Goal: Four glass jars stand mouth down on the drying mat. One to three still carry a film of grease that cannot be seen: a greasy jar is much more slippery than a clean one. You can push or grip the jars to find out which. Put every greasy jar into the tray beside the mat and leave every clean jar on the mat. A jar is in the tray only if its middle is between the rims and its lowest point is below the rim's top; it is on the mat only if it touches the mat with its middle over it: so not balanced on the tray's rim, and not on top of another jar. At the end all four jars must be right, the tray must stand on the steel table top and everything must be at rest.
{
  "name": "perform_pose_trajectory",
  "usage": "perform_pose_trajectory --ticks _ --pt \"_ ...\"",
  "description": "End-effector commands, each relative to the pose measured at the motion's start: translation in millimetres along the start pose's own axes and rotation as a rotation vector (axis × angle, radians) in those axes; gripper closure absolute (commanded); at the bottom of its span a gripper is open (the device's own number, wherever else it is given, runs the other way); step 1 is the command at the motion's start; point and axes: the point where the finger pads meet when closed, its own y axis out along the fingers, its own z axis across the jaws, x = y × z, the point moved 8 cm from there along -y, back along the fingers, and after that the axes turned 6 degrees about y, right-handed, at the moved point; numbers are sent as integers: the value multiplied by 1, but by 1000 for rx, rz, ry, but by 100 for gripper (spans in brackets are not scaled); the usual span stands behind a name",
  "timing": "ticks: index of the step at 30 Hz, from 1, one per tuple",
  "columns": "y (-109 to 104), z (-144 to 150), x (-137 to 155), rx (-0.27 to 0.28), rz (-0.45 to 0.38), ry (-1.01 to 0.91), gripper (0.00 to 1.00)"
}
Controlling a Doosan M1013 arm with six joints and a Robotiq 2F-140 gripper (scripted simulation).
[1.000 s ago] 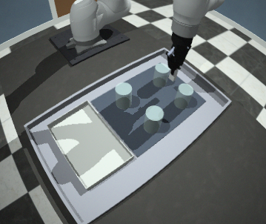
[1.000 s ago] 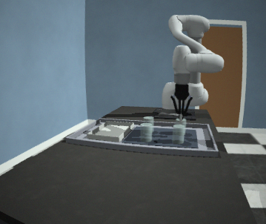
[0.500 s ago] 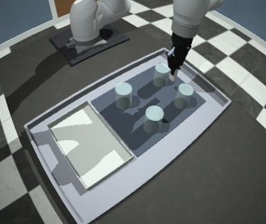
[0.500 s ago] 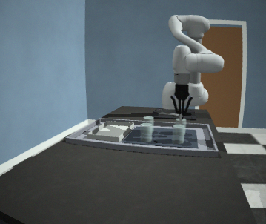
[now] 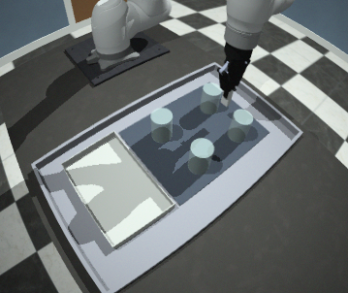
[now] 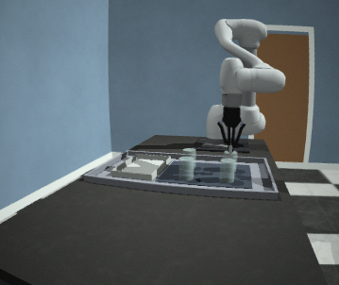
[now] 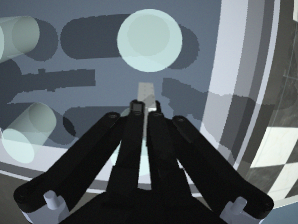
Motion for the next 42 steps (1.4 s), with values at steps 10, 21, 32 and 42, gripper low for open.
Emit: perform_pose_trajectory --ticks 10,21,32,42 --pt "0 0 0 0 0 0 100" --pt "0 0 0 0 0 0 100" --pt "0 0 0 0 0 0 0" --pt "0 0 0 0 0 0 0"
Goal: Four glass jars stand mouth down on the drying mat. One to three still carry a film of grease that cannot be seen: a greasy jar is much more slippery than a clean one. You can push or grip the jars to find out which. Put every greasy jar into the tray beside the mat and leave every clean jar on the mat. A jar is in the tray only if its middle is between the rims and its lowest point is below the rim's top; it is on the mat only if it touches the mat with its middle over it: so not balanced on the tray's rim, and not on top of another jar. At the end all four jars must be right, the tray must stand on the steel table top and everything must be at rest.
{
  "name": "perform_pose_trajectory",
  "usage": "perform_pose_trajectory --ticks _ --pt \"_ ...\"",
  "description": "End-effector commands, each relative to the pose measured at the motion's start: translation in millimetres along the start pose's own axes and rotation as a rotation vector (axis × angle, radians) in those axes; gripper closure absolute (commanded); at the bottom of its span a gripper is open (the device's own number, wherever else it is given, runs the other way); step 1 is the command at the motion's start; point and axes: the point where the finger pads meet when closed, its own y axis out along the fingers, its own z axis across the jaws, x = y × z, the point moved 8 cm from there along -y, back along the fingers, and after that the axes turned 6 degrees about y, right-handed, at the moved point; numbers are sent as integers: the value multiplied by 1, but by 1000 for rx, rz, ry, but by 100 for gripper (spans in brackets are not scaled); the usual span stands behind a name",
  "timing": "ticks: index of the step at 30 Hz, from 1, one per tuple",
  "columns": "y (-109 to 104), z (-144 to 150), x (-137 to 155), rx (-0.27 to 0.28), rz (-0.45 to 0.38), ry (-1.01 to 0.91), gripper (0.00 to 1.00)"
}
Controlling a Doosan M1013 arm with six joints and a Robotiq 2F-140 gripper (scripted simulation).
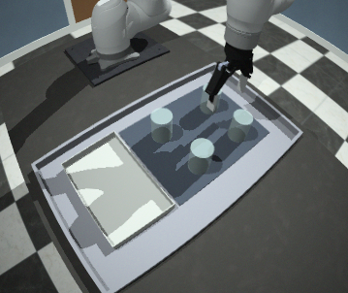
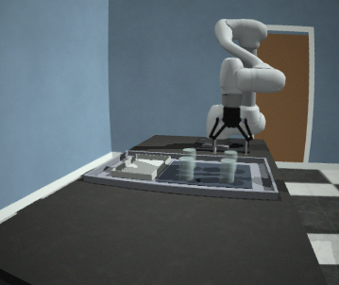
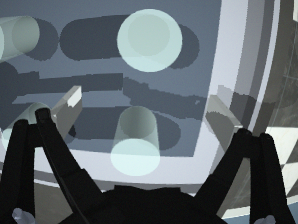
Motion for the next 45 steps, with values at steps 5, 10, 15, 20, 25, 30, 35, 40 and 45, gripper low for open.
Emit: perform_pose_trajectory --ticks 5,10,15,20,25,30,35,40,45 --pt "0 0 0 0 0 0 0" --pt "0 0 0 0 0 0 0" --pt "-31 0 0 0 0 0 0" --pt "-69 0 0 0 0 0 0" --pt "-76 -21 13 0 0 0 0" --pt "-76 -42 25 0 0 0 0" --pt "-76 -77 46 0 0 0 0" --pt "-76 -112 67 0 0 0 0" --pt "-76 -133 79 0 0 0 0"
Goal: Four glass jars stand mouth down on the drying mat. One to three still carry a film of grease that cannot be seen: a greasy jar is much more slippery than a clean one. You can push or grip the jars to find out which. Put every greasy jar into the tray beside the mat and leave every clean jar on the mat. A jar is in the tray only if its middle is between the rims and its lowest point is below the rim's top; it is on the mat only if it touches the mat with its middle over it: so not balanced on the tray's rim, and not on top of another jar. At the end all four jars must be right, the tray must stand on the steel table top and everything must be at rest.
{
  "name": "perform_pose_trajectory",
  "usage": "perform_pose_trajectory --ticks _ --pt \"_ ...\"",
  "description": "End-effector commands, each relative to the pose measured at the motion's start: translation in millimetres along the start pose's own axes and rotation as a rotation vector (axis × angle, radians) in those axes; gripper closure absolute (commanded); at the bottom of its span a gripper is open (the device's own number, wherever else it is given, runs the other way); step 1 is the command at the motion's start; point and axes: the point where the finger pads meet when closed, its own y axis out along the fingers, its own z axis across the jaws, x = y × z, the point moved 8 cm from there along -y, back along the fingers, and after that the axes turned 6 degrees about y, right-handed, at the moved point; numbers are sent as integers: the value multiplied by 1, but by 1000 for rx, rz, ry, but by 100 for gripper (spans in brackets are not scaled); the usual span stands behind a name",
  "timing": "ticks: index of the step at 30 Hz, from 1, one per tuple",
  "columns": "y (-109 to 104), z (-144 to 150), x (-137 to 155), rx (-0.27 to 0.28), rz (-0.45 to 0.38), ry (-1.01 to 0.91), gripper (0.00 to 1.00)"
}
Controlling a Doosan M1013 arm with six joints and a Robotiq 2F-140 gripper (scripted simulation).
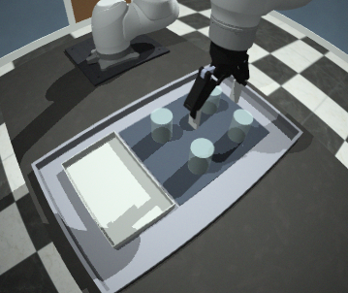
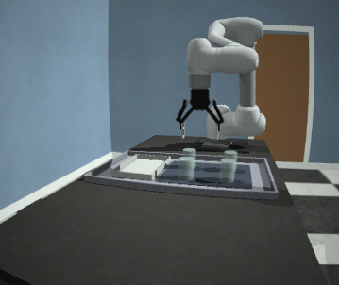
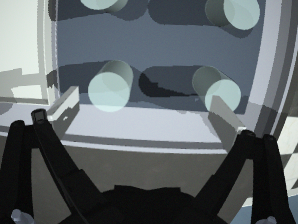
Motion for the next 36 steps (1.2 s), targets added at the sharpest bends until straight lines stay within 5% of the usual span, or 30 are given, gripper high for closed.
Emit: perform_pose_trajectory --ticks 1,6,20,36 --pt "0 -15 9 1 0 0 0" --pt "0 -50 30 1 0 0 0" --pt "68 -50 30 1 0 0 0" --pt "86 -50 30 1 0 0 0"
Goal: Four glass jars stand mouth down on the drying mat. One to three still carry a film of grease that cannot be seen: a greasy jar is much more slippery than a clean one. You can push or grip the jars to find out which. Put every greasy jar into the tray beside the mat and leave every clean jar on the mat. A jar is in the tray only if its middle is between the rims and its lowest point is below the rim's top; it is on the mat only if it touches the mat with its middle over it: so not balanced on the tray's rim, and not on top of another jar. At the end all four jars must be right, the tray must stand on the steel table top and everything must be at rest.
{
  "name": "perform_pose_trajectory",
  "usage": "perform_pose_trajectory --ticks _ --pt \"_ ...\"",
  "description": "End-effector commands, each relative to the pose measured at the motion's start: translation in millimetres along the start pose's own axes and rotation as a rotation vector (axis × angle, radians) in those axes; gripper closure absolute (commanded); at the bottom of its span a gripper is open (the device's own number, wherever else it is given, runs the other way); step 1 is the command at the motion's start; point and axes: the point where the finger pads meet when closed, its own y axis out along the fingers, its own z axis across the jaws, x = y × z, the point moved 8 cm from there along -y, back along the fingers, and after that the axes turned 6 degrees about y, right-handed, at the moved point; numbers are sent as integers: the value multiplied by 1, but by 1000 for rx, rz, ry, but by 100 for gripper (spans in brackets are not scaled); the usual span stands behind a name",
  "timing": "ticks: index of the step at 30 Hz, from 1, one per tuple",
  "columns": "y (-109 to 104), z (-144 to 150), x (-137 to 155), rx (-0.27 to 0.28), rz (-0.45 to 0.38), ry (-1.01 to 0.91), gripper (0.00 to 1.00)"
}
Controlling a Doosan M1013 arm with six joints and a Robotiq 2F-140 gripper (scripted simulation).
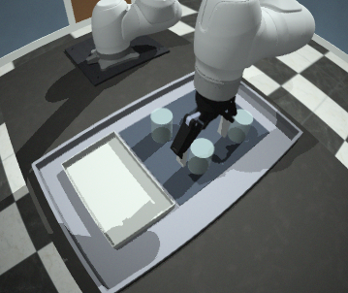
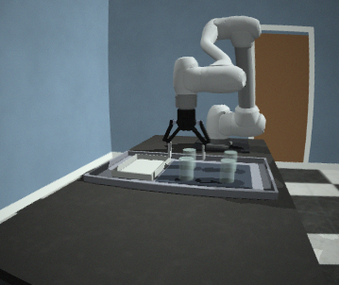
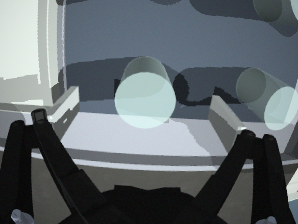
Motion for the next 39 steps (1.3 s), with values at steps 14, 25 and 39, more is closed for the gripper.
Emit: perform_pose_trajectory --ticks 14,25,39 --pt "27 0 0 0 0 0 0" --pt "35 0 0 0 0 0 40" --pt "35 0 0 0 0 0 40"
